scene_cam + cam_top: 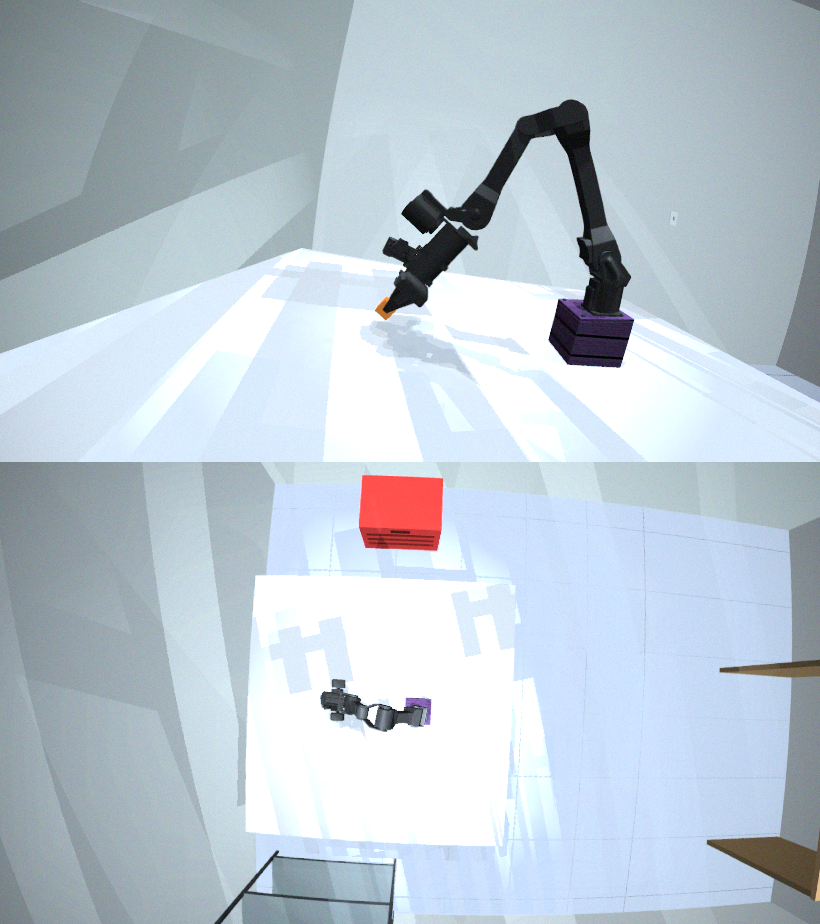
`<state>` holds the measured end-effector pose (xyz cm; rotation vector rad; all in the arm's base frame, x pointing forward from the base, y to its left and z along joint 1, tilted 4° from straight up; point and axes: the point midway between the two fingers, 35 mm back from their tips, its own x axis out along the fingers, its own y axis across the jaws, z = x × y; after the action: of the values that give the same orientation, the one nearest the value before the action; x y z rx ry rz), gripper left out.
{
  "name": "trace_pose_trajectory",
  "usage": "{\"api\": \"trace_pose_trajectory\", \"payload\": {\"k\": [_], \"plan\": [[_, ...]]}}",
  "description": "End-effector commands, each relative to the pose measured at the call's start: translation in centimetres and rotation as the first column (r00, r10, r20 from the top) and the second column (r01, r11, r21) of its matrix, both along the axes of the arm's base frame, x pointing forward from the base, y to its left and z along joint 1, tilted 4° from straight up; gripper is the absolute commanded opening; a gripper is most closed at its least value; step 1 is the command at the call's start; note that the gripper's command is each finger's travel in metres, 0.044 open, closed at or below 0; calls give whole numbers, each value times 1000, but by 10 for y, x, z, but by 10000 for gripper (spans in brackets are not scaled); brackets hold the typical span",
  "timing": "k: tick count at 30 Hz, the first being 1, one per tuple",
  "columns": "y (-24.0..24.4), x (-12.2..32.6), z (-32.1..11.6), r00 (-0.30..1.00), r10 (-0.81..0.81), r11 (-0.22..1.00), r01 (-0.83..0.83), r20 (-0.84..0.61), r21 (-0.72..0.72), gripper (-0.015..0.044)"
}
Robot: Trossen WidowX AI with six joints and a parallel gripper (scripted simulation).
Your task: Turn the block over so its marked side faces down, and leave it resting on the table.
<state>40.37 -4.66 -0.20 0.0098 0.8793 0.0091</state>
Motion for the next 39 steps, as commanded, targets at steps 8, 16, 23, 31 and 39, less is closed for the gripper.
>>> {"api": "trace_pose_trajectory", "payload": {"k": [8, 16, 23, 31, 39], "plan": [[0, 4, -20, 988, -9, 1000, 7, 156, 12, 0], [1, 2, -25, 962, -11, 1000, 8, 271, 13, 0], [2, -4, -25, 929, -11, 1000, 6, 369, 13, 0], [3, -10, -22, 902, -10, 1000, 5, 432, 13, 0], [3, -11, -19, 892, -10, 1000, 5, 452, 13, 0]]}}
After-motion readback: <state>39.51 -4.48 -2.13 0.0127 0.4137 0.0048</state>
